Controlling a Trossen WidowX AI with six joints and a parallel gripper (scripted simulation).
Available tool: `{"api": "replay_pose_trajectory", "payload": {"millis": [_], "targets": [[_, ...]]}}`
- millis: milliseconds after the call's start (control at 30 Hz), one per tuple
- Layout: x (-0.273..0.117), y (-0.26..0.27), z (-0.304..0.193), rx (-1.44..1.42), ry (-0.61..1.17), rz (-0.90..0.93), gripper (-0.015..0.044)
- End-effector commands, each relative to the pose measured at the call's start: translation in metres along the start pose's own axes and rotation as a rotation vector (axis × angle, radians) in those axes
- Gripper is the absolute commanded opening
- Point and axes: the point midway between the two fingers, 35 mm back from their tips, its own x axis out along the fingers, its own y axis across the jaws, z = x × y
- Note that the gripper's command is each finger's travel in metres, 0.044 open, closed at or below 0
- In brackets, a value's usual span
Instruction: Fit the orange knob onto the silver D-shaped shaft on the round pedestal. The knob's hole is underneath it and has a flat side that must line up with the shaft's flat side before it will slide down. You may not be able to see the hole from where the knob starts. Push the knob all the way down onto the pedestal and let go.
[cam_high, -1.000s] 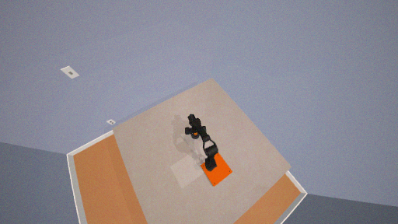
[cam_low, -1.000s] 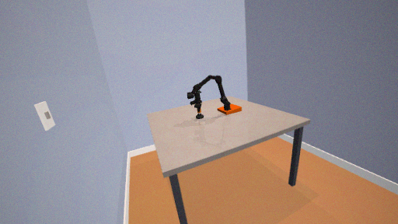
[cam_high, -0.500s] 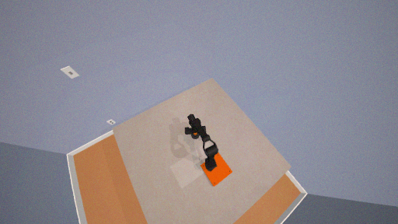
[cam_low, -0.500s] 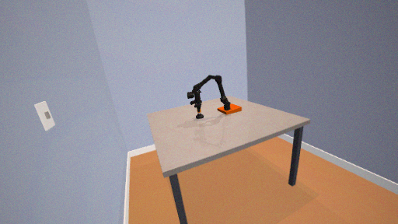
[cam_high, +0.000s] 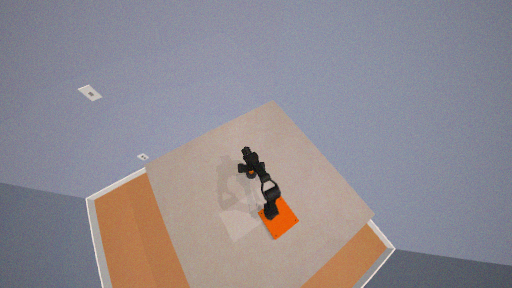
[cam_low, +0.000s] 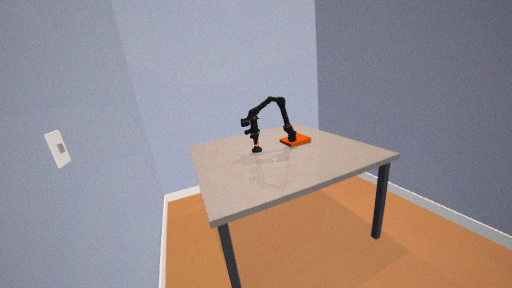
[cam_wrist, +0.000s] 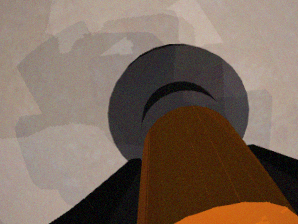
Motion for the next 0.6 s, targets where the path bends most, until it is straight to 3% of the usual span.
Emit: {"api": "replay_pose_trajectory", "payload": {"millis": [0, 333, 567], "targets": [[0.0008, 0.0002, 0.0006, 0.001, -0.001, 0.003, 0.0], [-0.0049, 0.0009, 0.0014, -0.008, -0.002, 0.003, 0.0], [-0.0026, 0.0008, 0.0009, -0.208, -0.002, 0.002, 0.0]]}}
